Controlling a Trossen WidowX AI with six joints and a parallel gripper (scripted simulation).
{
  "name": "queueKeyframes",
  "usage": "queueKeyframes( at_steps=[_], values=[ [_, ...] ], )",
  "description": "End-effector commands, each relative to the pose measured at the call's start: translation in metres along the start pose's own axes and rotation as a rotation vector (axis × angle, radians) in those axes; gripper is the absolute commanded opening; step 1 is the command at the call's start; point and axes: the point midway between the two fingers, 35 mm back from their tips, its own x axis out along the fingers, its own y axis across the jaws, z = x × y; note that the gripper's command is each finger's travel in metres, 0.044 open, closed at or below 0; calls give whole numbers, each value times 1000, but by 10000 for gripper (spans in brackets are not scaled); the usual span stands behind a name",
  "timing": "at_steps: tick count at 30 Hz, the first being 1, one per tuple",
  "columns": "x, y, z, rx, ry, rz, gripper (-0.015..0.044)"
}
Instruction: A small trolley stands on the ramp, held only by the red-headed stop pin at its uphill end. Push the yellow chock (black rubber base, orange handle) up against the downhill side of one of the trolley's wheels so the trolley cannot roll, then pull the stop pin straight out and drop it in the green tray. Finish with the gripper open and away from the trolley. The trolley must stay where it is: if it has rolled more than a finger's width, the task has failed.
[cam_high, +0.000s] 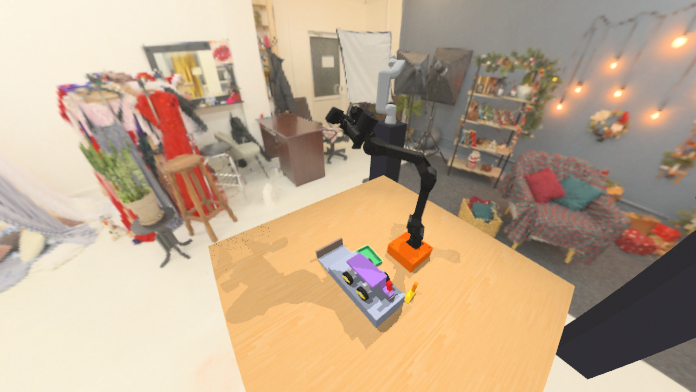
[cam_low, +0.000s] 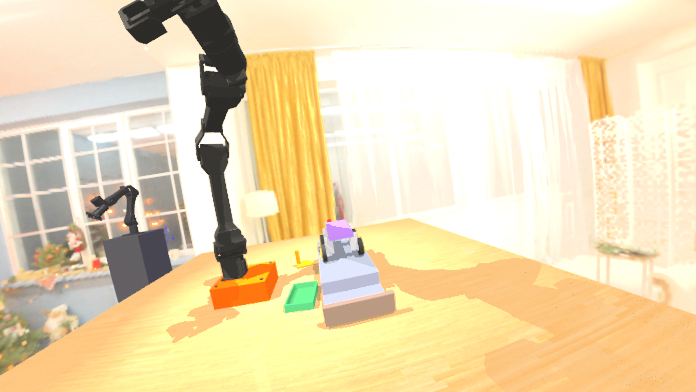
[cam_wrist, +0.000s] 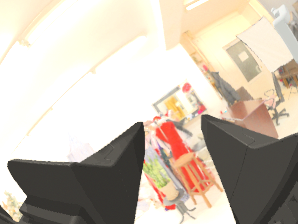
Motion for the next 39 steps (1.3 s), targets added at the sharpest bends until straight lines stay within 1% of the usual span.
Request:
queueKeyframes(
  at_steps=[1,6,11,16,22,31,39],
  values=[
    [-23,31,-35,63,137,87,190],
    [-60,68,-77,148,318,180,190],
    [-109,100,-116,223,513,256,190],
    [-166,126,-149,283,713,314,190],
    [-242,147,-181,330,961,362,190],
    [-369,152,-209,332,1337,385,190],
    [-478,126,-214,251,1651,346,190]
  ],
)
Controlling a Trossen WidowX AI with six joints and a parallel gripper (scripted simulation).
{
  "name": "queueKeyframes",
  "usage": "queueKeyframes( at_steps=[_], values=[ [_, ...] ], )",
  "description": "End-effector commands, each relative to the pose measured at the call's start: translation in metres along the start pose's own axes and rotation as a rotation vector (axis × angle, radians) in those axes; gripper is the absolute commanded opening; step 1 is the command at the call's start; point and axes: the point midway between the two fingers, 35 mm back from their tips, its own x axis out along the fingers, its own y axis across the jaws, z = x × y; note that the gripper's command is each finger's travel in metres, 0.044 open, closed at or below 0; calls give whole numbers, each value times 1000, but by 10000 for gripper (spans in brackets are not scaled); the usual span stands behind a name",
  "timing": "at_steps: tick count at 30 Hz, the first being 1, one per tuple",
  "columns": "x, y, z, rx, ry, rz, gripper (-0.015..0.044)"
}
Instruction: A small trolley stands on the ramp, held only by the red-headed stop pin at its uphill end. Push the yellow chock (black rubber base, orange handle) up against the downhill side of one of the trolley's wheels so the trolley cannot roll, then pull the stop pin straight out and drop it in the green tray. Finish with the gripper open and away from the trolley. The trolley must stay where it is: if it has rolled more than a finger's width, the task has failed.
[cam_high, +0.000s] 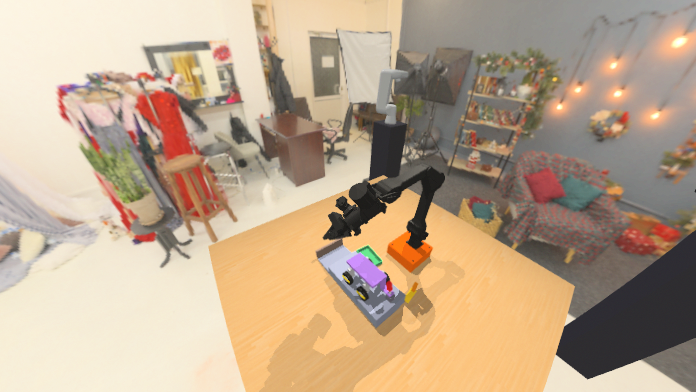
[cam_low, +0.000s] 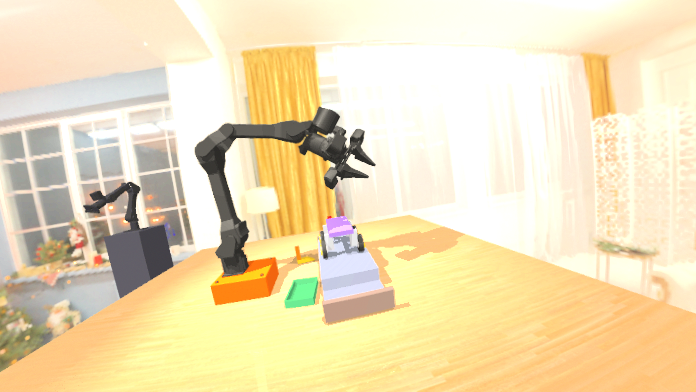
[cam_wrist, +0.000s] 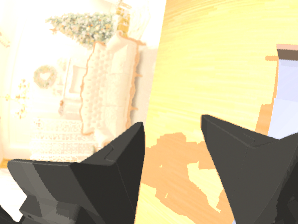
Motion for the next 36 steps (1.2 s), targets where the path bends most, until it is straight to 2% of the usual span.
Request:
queueKeyframes(
  at_steps=[1,10,18,28,36],
  values=[
    [-9,-12,-51,17,139,-53,190],
    [-46,-60,-155,28,404,-246,190],
    [-92,-119,-218,18,539,-482,190],
    [-156,-201,-251,-12,522,-819,190],
    [-157,-210,-254,-16,514,-841,190]
  ],
)
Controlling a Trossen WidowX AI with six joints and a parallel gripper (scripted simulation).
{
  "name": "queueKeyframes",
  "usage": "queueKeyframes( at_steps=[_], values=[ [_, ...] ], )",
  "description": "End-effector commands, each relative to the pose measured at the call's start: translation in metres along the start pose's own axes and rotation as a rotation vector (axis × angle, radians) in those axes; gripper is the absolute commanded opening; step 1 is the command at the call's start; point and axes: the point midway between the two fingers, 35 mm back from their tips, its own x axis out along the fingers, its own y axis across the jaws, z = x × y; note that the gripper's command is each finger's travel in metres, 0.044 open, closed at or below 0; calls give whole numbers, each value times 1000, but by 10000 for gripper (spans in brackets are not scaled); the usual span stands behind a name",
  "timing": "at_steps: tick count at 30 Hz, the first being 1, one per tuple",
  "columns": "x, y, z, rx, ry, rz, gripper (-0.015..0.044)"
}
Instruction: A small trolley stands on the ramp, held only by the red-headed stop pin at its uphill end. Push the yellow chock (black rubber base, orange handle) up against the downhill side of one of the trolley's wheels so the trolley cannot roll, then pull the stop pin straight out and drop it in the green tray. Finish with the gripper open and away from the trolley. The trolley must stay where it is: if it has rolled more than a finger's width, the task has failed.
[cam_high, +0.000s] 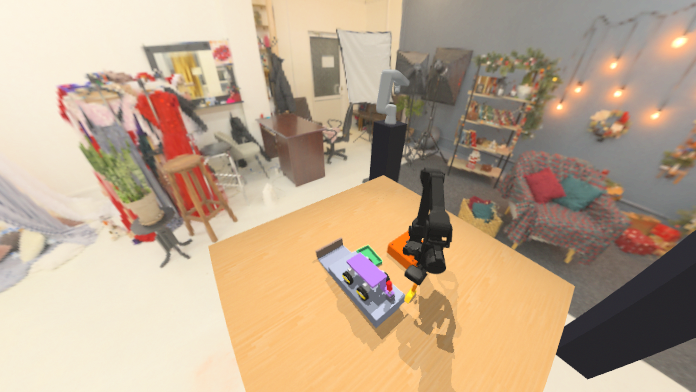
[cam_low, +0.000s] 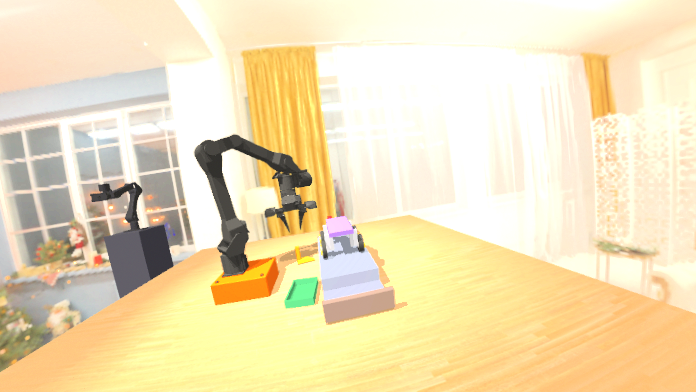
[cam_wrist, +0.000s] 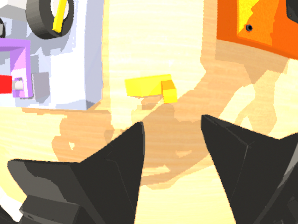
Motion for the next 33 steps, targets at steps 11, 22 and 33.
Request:
queueKeyframes(
  at_steps=[11,22,33],
  values=[
    [44,-4,-1,5,-1,-10,190],
    [55,-4,-1,5,-1,-10,190],
    [73,-4,-1,5,-1,-11,190]
  ],
)
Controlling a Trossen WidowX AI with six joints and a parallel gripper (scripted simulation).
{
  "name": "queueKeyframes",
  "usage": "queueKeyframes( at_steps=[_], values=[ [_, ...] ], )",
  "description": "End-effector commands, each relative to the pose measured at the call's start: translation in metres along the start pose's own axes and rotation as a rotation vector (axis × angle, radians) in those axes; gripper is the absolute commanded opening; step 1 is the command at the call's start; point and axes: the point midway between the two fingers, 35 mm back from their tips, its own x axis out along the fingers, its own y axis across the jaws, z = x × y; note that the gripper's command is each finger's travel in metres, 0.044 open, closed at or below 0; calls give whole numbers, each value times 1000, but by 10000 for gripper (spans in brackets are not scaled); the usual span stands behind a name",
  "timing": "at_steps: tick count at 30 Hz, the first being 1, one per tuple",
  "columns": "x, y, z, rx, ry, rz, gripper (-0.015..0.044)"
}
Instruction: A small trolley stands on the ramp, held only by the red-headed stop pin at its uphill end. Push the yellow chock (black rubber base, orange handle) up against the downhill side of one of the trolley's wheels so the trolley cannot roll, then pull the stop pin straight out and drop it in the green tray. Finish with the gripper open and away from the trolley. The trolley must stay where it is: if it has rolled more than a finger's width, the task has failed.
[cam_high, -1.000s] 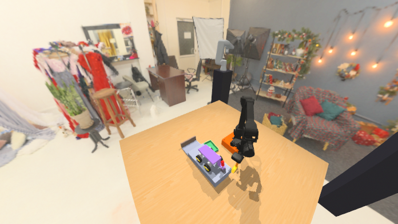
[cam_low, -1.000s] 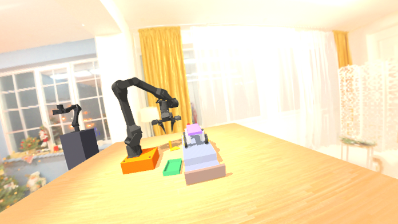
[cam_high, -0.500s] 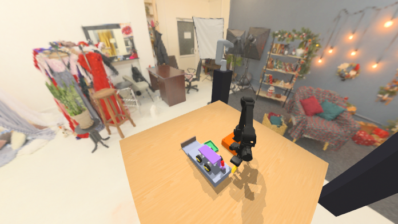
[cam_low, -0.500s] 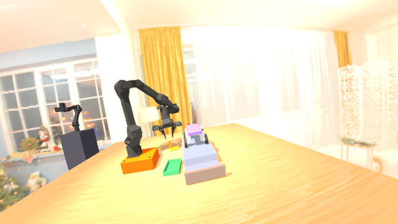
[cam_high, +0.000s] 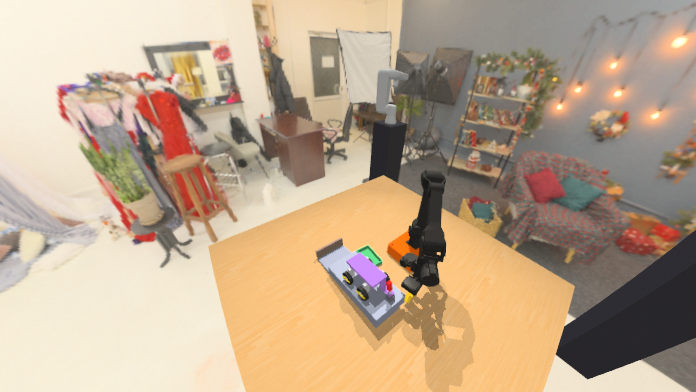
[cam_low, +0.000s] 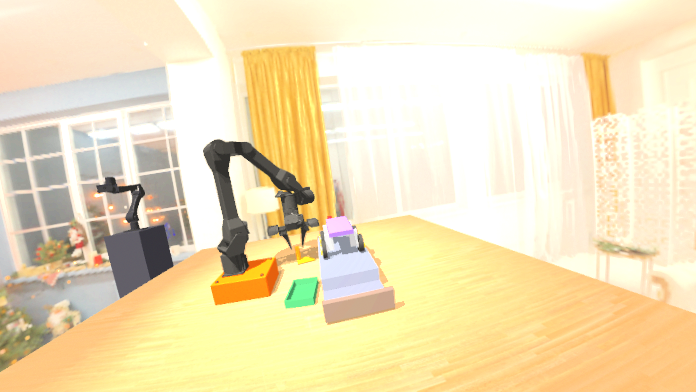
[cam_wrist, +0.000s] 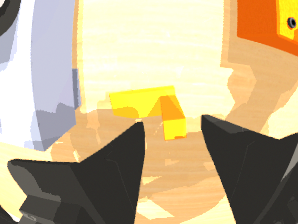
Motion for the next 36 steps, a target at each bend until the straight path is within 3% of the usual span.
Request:
queueKeyframes(
  at_steps=[1,23,28,36],
  values=[
    [6,-1,0,2,2,-2,190],
    [33,-1,0,2,2,-2,190],
    [30,-1,0,2,-1,-1,59],
    [25,0,0,2,0,-1,0]
  ],
)
